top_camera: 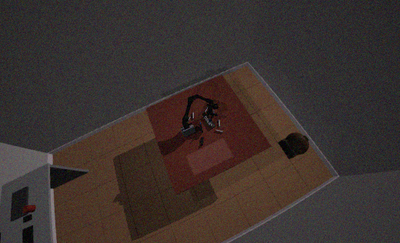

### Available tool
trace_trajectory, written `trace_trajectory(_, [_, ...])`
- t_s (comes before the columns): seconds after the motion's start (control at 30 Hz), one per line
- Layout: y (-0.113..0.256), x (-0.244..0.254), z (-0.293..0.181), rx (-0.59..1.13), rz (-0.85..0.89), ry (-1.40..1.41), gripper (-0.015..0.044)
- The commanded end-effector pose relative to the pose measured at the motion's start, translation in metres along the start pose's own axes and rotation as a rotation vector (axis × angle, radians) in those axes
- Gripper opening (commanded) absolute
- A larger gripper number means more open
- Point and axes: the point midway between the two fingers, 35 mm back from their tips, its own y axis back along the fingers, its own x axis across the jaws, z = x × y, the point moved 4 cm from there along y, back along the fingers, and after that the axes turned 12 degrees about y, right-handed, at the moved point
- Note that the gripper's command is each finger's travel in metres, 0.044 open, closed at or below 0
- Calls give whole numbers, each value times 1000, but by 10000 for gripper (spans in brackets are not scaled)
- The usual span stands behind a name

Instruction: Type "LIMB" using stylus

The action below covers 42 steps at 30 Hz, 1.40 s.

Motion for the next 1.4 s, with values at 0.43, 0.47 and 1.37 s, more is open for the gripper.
trace_trajectory(0.43, [-2,-4,37,68,-52,-9,0])
trace_trajectory(0.47, [-2,-4,37,68,-52,-9,0])
trace_trajectory(1.37, [-1,-7,39,68,-53,-9,81])
